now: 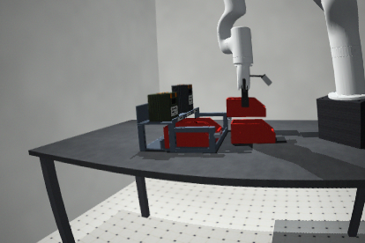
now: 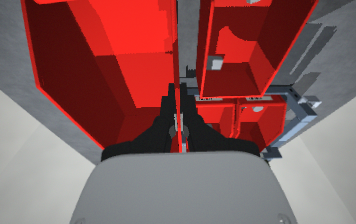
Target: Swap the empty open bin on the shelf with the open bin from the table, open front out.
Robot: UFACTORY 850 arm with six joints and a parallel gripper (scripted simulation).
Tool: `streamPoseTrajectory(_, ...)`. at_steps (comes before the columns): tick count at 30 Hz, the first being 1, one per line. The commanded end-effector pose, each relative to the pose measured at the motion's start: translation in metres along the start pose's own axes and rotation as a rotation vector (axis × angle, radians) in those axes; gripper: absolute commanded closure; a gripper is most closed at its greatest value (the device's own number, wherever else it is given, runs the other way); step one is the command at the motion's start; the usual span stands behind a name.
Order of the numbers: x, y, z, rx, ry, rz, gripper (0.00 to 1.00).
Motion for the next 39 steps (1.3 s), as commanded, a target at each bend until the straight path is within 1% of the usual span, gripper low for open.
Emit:
streamPoseTrajectory(1, 0.006, 0.003, -0.001, -0.001, 0.012, 0.019, 1.0)
streamPoseTrajectory(28, 0.008, 0.002, 0.0, -0.001, 0.012, 0.019, 1.0)
streamPoseTrajectory(34, 0.008, 0.001, 0.009, -0.001, 0.012, 0.019, 1.0)
streamPoseTrajectory(39, 0.008, -0.003, 0.025, -0.001, 0.012, 0.019, 1.0)
Point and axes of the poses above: the point where the finger pads meet when closed, its own x axis back along the fingers, its own z axis across the jaws, y = z × x, the point moved 8 cm from there along x, back along the fingers, and after that the axes turned 5 degrees about -x, right-handed, at the moved point
